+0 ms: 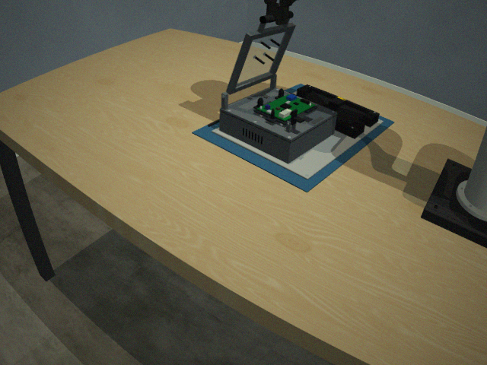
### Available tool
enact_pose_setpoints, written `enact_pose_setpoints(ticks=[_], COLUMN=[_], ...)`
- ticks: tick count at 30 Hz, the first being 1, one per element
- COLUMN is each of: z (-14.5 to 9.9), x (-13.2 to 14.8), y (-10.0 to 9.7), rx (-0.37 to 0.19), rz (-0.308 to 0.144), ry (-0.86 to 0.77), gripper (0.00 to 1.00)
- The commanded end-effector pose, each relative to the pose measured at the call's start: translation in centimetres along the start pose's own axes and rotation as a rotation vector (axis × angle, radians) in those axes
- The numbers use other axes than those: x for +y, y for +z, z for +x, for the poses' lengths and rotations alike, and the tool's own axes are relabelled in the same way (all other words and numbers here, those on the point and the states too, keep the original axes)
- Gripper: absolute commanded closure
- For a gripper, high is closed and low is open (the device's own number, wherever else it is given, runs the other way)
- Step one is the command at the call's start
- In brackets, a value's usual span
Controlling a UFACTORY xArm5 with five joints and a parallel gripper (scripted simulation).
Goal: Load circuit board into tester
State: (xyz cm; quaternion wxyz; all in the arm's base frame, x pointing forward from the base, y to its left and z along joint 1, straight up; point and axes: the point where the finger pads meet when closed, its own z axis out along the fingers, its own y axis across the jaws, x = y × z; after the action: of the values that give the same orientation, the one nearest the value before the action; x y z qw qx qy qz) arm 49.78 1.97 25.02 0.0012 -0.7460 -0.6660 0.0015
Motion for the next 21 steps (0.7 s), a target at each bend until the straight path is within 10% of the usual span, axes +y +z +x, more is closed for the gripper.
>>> enact_pose_setpoints(ticks=[1, 21], z=[0.0, 0.0], x=[-0.7, -3.9], y=[0.1, 1.7], rx=[0.001, 0.001], rz=[-0.004, -0.004], ry=[0.0, 0.0], gripper=[1.0, 1.0])
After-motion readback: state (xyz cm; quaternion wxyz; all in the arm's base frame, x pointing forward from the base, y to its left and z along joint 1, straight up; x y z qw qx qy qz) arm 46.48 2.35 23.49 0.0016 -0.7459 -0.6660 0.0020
